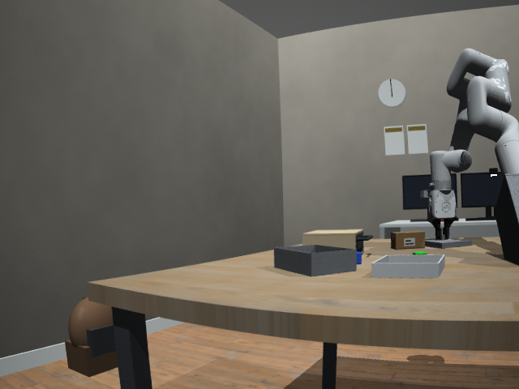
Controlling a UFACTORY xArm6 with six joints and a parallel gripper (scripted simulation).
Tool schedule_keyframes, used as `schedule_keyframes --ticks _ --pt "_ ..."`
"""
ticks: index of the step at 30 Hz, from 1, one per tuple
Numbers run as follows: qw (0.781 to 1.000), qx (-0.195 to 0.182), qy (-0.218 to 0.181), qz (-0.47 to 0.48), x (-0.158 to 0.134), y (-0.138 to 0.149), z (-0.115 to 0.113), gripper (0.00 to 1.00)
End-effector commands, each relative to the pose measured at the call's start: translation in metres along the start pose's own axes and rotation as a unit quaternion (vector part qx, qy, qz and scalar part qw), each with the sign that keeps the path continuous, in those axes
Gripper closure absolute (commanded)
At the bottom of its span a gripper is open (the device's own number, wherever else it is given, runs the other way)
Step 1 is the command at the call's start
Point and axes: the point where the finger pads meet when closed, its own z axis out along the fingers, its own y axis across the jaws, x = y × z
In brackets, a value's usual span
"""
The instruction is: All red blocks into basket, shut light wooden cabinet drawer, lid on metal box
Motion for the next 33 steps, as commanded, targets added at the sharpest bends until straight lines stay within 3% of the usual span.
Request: schedule_keyframes --ticks 1,33 --pt "1.0 0.0 0.001 0.0 0.001 -0.0001 -0.0005 0.72" --pt "1.0 0.0 0.001 0.0 0.001 -0.0001 -0.0053 0.72"
